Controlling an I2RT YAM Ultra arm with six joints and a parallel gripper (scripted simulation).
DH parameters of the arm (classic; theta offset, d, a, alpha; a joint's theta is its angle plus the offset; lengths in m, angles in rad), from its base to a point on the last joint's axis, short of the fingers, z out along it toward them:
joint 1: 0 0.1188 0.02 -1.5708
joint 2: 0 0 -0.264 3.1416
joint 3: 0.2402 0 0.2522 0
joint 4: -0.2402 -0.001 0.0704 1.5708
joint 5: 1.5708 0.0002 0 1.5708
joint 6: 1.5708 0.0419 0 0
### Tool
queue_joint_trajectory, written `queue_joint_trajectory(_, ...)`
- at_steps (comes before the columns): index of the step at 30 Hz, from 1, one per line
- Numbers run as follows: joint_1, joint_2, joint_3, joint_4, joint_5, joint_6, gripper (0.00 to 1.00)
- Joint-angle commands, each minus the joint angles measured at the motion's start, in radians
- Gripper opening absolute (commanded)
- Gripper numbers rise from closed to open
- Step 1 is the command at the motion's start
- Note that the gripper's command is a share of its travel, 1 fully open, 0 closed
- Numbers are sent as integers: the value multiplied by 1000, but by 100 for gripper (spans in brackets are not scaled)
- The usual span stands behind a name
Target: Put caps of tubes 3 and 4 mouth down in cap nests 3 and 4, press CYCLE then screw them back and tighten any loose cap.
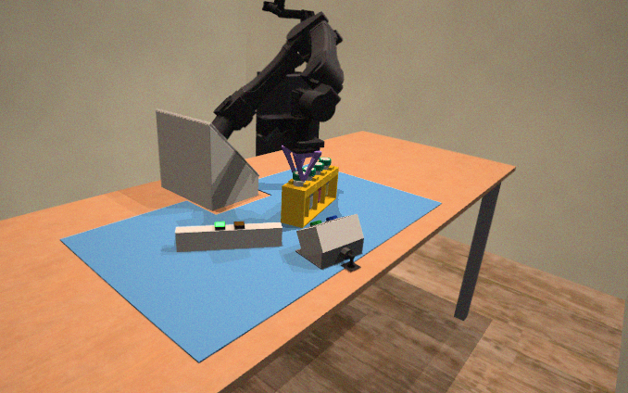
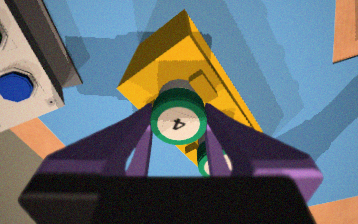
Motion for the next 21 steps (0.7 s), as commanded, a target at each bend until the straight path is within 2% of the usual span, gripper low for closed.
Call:
queue_joint_trajectory(1,-5,-5,7,3,-3,250,0)
queue_joint_trajectory(10,-5,-5,6,3,-3,250,0)
queue_joint_trajectory(11,-2,-5,2,11,-4,255,49)
queue_joint_trajectory(21,-2,-5,2,11,-4,255,49)
